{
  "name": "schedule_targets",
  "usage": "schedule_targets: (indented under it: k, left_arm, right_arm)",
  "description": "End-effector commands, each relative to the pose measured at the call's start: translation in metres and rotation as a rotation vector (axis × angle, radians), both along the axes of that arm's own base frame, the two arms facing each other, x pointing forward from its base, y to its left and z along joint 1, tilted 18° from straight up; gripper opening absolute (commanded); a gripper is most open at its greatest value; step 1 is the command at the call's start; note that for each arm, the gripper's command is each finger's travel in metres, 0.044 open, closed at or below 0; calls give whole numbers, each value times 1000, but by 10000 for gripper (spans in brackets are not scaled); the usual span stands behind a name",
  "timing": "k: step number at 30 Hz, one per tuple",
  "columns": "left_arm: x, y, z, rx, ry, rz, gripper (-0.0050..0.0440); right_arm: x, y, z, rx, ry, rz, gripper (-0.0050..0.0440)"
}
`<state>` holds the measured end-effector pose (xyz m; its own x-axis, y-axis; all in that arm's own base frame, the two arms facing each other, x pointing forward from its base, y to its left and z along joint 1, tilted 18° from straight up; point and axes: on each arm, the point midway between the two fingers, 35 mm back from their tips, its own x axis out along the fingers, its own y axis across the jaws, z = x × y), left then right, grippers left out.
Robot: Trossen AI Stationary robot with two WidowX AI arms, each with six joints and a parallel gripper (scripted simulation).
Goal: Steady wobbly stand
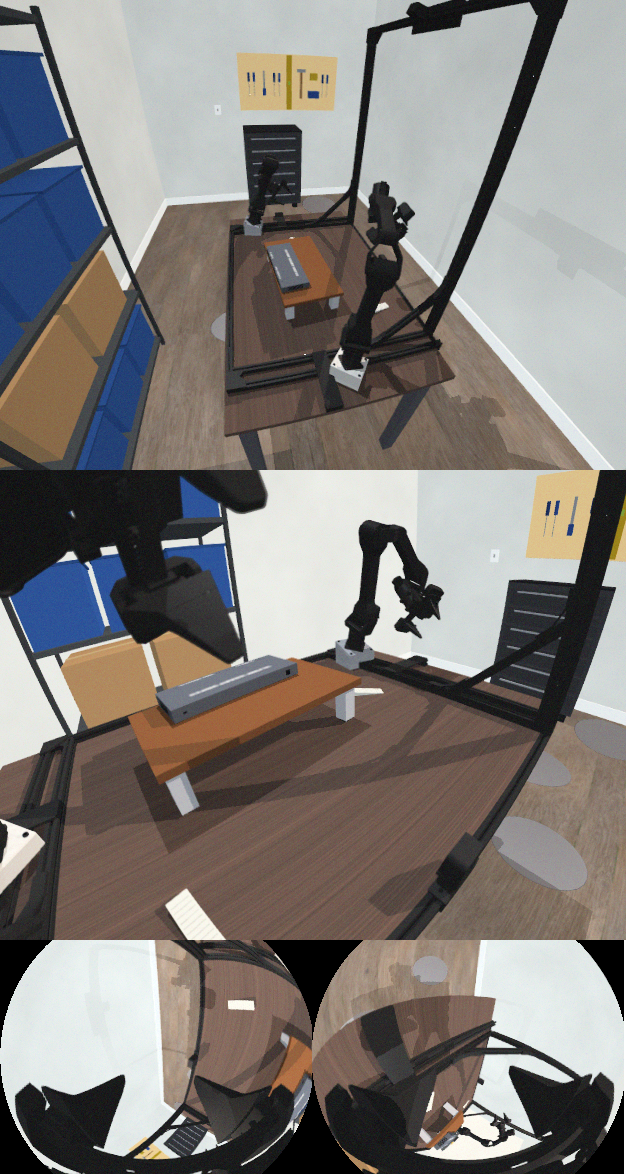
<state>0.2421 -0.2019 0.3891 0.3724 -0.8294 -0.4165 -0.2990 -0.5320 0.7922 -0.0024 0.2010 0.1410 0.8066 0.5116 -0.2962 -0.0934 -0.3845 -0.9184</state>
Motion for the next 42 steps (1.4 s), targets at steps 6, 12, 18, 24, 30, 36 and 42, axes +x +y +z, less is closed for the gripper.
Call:
schedule_targets:
  k: [6, 12, 18, 24, 30, 36, 42]
  left_arm:
    - [0, 0, 0, 0, 0, 0, 400]
    - [0, 0, 0, 0, 0, 0, 400]
    - [5, 0, 12, -38, -5, 39, 0]
    - [28, 4, 89, -320, -24, 233, 0]
    - [30, 13, 145, -554, -25, 311, 0]
    - [23, 19, 163, -619, -32, 308, 0]
    - [6, 39, 240, -978, -7, 311, 0]
  right_arm:
    - [0, 0, 0, 0, 0, 0, 400]
    - [0, 0, 0, 0, 0, 0, 400]
    - [16, -3, -2, -21, 29, -100, 0]
    - [91, -42, -16, -79, 201, -559, 0]
    - [122, -77, -23, -75, 388, -956, 0]
    - [122, -93, -24, -47, 431, -1074, 0]
    - [140, -140, -30, 56, 686, -1480, 0]
